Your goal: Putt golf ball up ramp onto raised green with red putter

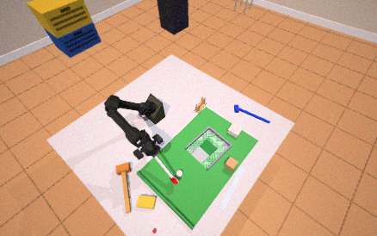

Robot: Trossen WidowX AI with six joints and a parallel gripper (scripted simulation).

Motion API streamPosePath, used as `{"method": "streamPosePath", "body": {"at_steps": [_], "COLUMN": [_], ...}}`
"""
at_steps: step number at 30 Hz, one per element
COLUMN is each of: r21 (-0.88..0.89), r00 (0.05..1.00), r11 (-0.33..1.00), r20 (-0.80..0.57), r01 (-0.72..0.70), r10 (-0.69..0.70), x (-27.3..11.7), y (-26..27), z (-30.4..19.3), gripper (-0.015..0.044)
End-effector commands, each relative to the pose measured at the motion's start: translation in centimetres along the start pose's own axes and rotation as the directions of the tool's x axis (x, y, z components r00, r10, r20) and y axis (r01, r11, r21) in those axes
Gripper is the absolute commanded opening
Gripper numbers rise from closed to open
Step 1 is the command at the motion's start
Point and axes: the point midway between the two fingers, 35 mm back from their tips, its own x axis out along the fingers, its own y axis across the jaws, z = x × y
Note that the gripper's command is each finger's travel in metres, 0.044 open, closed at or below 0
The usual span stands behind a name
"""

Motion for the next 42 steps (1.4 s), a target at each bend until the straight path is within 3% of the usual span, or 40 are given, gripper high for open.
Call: {"method": "streamPosePath", "body": {"at_steps": [1, 22, 35, 39, 42], "r21": [-0.004, -0.001, -0.004, 0.002, 0.002], "r00": [1.0, 1.0, 1.0, 1.0, 1.0], "r11": [1.0, 1.0, 1.0, 1.0, 1.0], "r20": [0.004, -0.002, 0.005, -0.004, -0.003], "r01": [-0.004, 0.001, 0.0, 0.001, -0.012], "r10": [0.004, -0.001, 0.0, -0.001, 0.012], "x": [0.6, 2.1, 2.3, 2.5, 2.6], "y": [0.1, 0.0, -3.0, -2.5, 0.8], "z": [0.1, -0.1, 0.1, -0.1, 0.5], "gripper": [0.0, 0.0, 0.0, 0.0, 0.0]}}
